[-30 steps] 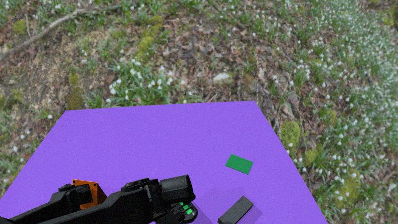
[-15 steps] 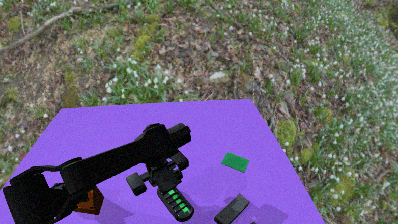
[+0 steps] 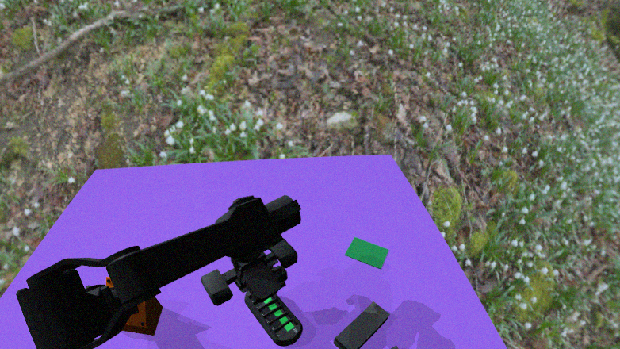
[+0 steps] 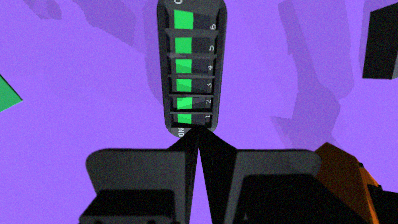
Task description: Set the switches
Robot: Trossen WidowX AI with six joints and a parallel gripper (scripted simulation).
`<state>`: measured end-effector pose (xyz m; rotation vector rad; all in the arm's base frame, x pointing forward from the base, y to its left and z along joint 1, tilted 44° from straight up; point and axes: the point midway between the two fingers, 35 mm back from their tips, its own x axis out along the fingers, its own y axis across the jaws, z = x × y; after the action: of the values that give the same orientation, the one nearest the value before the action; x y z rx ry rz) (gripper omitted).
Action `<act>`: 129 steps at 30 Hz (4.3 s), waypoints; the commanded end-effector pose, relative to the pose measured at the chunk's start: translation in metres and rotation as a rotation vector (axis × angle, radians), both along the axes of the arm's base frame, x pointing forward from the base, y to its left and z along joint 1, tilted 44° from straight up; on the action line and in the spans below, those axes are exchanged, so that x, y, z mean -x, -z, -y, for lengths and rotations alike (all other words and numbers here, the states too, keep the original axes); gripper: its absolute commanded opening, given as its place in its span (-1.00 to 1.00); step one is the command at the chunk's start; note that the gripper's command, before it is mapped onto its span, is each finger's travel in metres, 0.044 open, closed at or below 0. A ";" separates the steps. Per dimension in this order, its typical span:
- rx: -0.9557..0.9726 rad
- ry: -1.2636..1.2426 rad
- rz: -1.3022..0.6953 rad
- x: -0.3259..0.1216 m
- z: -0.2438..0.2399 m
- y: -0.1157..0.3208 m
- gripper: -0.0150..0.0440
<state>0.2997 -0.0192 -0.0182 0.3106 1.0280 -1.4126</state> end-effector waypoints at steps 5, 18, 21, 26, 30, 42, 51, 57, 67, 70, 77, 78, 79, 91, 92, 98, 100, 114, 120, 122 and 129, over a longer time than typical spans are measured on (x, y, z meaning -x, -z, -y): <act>0.007 -0.004 -0.011 0.005 0.010 0.011 -0.49; 0.007 -0.004 -0.012 0.008 0.021 0.022 -0.49; 0.007 -0.004 -0.012 0.008 0.021 0.022 -0.49; 0.007 -0.004 -0.012 0.008 0.021 0.022 -0.49; 0.007 -0.004 -0.012 0.008 0.021 0.022 -0.49; 0.004 -0.008 -0.013 0.002 -0.001 -0.001 -0.49; 0.006 -0.004 -0.011 -0.004 -0.008 -0.011 -0.49; 0.007 -0.004 -0.011 -0.026 0.003 -0.014 -0.49; 0.007 -0.004 -0.010 -0.025 0.010 -0.004 -0.49; 0.007 -0.004 -0.010 -0.024 0.014 -0.001 -0.49; 0.007 -0.004 -0.010 -0.022 0.021 0.008 -0.49; 0.007 -0.004 -0.010 -0.022 0.022 0.009 -0.49; 0.007 -0.004 -0.010 -0.021 0.023 0.010 -0.49; 0.008 -0.004 -0.010 -0.019 0.031 0.019 -0.49; 0.008 -0.004 -0.010 -0.019 0.031 0.019 -0.49; 0.008 -0.004 -0.010 -0.019 0.031 0.019 -0.49; 0.008 -0.004 -0.010 -0.019 0.031 0.019 -0.49; 0.005 -0.003 -0.010 -0.026 0.008 -0.006 -0.49; 0.006 -0.004 -0.010 -0.027 0.001 -0.014 -0.49; 0.006 -0.004 -0.010 -0.027 0.003 -0.015 -0.49; 0.009 -0.003 -0.011 -0.029 0.023 -0.037 -0.49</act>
<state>0.3260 -0.0384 0.0108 0.2962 1.0360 -1.4236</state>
